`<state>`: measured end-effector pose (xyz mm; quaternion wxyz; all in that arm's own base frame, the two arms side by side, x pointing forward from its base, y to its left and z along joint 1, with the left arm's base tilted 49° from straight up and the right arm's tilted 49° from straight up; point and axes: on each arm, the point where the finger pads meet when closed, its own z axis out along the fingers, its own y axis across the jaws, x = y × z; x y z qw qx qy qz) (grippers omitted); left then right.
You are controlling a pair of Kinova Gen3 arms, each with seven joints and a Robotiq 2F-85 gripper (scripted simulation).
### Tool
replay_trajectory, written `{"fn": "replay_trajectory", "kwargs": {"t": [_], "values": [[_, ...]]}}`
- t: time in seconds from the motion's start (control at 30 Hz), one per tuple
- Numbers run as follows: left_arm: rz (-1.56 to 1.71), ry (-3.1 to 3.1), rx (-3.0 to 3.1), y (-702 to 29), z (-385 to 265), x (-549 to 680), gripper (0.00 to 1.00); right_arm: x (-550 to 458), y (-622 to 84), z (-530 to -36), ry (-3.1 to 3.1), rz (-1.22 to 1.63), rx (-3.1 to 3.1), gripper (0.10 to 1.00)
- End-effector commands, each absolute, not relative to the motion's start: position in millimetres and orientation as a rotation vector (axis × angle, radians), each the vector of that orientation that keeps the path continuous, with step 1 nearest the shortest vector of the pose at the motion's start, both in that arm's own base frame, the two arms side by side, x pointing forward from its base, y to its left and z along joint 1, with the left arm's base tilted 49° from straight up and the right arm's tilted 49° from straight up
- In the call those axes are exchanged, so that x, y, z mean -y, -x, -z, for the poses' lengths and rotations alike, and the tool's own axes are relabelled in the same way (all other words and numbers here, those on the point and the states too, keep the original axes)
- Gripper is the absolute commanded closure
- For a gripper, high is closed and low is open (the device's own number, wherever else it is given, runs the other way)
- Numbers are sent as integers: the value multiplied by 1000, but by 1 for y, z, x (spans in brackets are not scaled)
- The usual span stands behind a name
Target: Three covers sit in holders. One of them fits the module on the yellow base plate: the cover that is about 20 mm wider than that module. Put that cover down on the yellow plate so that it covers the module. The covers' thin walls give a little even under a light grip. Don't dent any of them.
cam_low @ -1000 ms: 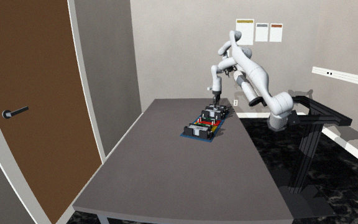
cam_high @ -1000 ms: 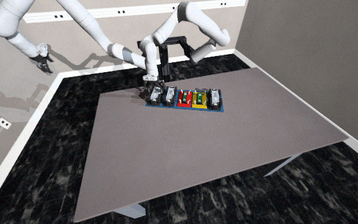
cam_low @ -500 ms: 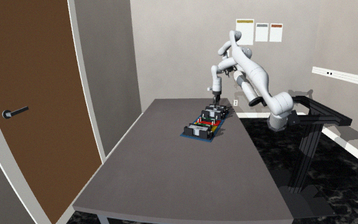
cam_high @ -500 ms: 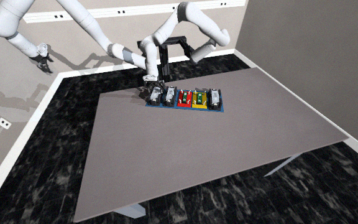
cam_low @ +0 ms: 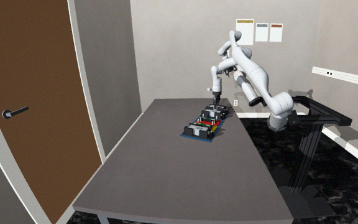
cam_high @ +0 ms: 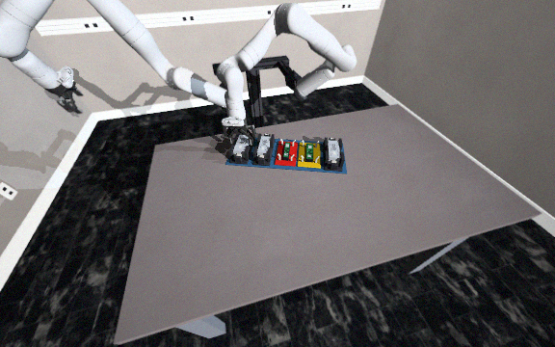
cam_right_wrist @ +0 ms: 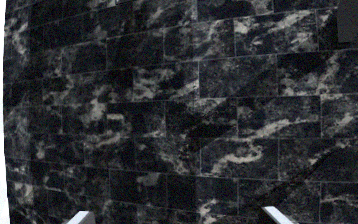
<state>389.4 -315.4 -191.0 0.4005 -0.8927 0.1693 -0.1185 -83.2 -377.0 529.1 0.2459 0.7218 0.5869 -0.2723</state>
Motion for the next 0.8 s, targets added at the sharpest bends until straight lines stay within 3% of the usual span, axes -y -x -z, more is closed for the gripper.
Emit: {"fn": "replay_trajectory", "kwargs": {"t": [0.0, 0.77], "values": [[295, 2258, -434, -391, 194, 313, 2, 377, 84, -530, -1969, 743, -1600, 100], [295, 2258, -434, -391, 195, 312, 2, 377, 84, -530, -1969, 743, -1600, 100]]}}
